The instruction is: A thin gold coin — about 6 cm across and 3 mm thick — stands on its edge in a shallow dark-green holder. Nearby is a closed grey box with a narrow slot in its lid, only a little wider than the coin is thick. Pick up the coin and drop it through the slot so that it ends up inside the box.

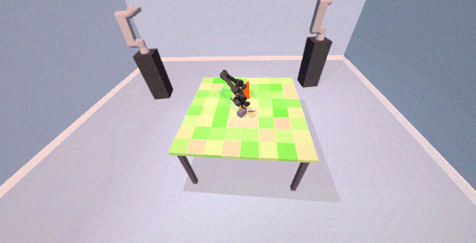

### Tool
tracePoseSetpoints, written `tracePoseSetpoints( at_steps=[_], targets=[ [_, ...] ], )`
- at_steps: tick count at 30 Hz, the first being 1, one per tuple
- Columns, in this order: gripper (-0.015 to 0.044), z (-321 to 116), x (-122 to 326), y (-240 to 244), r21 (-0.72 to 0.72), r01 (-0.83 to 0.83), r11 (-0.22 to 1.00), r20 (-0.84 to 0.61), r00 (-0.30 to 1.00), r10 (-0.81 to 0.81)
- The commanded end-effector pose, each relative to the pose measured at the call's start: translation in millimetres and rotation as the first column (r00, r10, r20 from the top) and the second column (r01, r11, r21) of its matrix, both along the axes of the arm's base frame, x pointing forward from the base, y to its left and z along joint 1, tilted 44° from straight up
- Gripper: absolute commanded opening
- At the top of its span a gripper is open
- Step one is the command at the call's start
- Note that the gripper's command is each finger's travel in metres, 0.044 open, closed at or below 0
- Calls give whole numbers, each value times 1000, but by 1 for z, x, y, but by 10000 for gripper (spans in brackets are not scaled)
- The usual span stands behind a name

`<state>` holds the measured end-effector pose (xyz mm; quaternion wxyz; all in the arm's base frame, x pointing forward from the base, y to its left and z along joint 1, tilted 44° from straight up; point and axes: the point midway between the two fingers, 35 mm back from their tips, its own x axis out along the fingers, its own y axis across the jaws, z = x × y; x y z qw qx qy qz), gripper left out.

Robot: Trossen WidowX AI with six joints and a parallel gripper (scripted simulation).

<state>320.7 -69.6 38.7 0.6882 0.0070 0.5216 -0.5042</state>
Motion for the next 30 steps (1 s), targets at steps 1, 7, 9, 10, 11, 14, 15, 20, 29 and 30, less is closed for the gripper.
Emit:
tracePoseSetpoints(
  at_steps=[1, 7, 9, 10, 11, 14, 15, 20, 29, 30],
  targets=[
    [0, -2, -2, -2, -3, -4, 1000, -8, 1000, 4],
    [0, -4, -2, -4, -4, -3, 1000, -7, 1000, 3],
    [0, -5, -2, -5, -4, -3, 1000, -7, 1000, 3],
    [0, -5, -2, -5, -4, -2, 1000, -7, 1000, 2],
    [0, -6, -2, -6, -4, -2, 1000, -6, 1000, 2],
    [0, -7, -1, -7, -4, -2, 1000, -6, 1000, 2],
    [0, -7, -1, -7, -4, -2, 1000, -6, 1000, 2],
    [0, -9, -2, -9, -4, -2, 1000, -6, 1000, 2],
    [161, -8, 0, -8, 1, 2, 1000, 0, 1000, -2],
    [161, -8, 0, -8, 1, 2, 1000, 0, 1000, -2]
  ],
)
